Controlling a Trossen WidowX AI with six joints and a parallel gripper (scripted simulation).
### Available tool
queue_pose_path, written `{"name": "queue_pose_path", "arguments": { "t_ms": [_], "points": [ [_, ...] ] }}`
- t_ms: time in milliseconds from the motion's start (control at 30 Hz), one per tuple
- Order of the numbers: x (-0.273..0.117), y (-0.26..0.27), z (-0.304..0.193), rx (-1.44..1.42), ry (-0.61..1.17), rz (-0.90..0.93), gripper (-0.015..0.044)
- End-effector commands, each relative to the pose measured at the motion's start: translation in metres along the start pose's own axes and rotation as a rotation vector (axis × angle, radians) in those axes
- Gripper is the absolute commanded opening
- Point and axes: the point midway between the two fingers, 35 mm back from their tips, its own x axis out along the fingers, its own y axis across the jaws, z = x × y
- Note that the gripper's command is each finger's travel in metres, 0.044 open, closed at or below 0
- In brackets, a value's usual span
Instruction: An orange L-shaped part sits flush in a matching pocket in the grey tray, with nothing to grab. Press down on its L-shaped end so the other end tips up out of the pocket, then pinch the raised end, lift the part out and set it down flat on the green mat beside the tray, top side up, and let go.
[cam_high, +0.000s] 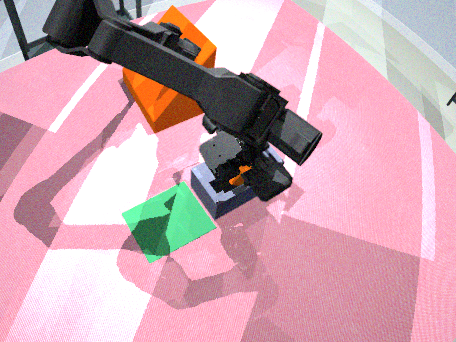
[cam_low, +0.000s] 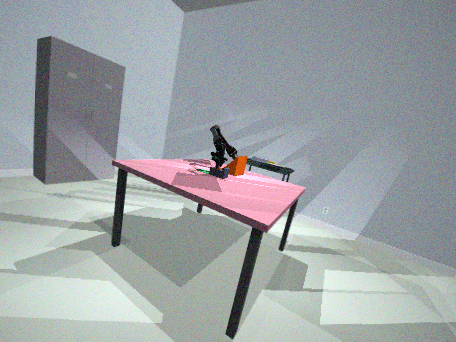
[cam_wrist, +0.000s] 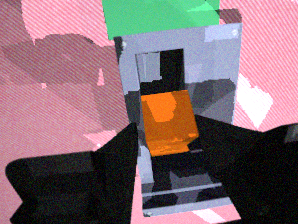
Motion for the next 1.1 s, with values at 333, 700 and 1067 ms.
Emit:
{"name": "queue_pose_path", "arguments": {
  "t_ms": [333, 700, 1067],
  "points": [
    [0.000, 0.000, 0.000, 0.002, 0.000, 0.001, 0.0036],
    [-0.004, 0.000, 0.000, 0.000, 0.000, 0.000, 0.0000],
    [-0.021, -0.001, 0.000, -0.004, -0.002, -0.002, 0.0000]
  ]
}}
